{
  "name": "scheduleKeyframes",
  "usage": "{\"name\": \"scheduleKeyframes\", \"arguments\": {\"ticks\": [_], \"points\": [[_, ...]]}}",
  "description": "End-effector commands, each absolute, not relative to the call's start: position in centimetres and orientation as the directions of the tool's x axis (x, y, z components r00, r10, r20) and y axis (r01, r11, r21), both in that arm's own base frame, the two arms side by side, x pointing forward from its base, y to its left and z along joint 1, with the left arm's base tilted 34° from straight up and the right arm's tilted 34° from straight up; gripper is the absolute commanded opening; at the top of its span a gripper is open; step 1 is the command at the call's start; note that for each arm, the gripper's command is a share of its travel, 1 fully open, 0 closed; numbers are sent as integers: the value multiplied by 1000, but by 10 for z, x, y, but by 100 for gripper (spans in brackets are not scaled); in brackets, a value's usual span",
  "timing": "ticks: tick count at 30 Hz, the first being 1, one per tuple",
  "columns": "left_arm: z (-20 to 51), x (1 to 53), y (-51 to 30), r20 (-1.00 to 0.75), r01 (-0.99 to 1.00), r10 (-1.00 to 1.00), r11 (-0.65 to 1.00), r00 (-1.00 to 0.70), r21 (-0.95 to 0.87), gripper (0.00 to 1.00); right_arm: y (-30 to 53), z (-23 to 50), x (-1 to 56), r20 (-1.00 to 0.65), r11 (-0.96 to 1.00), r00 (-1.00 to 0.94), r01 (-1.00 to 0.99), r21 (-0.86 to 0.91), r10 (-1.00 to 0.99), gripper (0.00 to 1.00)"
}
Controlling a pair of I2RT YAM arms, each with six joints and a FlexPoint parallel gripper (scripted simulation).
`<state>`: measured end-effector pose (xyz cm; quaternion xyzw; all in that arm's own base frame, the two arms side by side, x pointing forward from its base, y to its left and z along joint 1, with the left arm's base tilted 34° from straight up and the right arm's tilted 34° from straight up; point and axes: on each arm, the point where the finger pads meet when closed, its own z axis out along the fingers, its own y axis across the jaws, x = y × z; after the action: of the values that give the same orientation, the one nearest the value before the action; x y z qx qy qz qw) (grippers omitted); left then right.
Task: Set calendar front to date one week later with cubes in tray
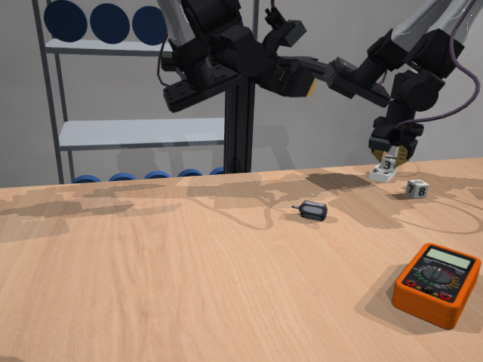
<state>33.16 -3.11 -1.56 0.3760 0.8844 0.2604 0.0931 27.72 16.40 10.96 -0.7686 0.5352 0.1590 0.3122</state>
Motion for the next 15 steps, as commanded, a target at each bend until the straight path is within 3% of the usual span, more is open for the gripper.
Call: {"name": "scheduleKeyframes", "arguments": {"ticks": [1,15], "points": [[-12,327,-32,11,595,717,569,-697,567,19,169,119,288,-566,-230,400,-909,-348,-721,100],[-17,315,-30,36,618,723,563,-690,548,19,169,119,288,-566,-230,401,-908,-350,-721,100]]}}
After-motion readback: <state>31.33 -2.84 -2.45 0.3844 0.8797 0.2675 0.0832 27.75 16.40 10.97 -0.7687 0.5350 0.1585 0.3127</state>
